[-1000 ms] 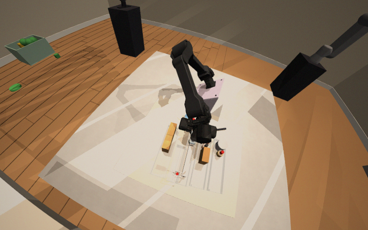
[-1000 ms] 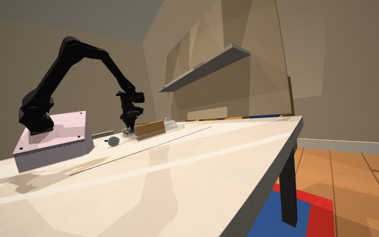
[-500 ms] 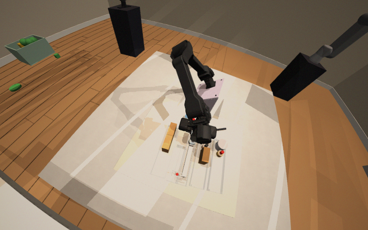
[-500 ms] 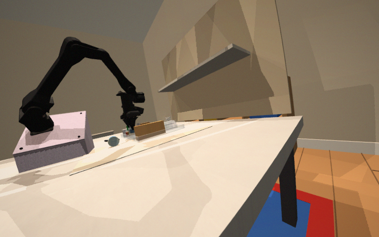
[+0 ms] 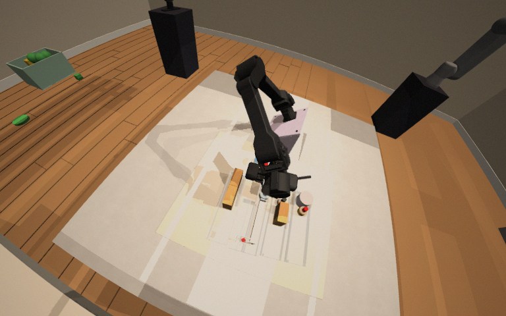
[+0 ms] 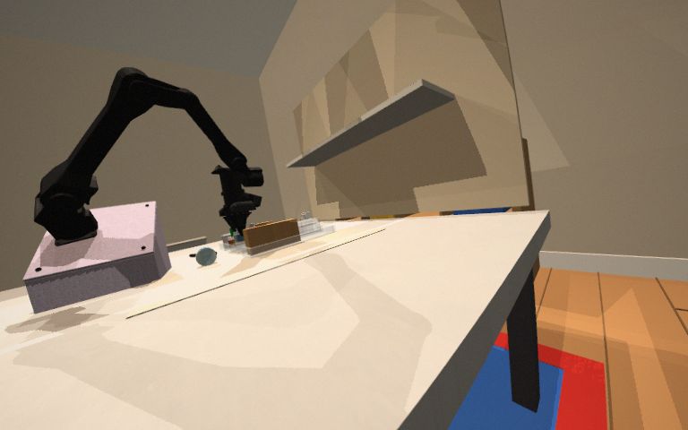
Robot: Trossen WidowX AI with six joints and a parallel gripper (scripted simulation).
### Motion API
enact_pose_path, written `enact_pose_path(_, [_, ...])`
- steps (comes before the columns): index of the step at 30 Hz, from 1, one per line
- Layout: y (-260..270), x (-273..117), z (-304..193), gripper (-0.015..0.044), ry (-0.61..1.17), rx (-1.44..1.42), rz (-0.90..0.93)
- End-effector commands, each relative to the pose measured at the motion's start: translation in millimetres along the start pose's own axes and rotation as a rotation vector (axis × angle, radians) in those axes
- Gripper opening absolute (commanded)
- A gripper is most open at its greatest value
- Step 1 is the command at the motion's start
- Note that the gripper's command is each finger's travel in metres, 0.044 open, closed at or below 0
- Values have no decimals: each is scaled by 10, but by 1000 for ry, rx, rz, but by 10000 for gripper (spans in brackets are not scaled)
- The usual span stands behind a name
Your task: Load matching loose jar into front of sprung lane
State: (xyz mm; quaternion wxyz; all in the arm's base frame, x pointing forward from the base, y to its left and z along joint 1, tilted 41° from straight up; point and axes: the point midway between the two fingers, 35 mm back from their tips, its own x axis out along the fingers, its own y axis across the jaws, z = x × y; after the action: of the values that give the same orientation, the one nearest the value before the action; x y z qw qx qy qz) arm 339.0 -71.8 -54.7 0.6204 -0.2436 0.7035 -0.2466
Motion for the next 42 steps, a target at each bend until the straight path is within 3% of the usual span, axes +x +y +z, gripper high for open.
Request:
enact_pose_path(1, [-17,-13,75,0,-22,14,-3])
enact_pose_path(42, [-18,122,64,0,-22,14,-3])
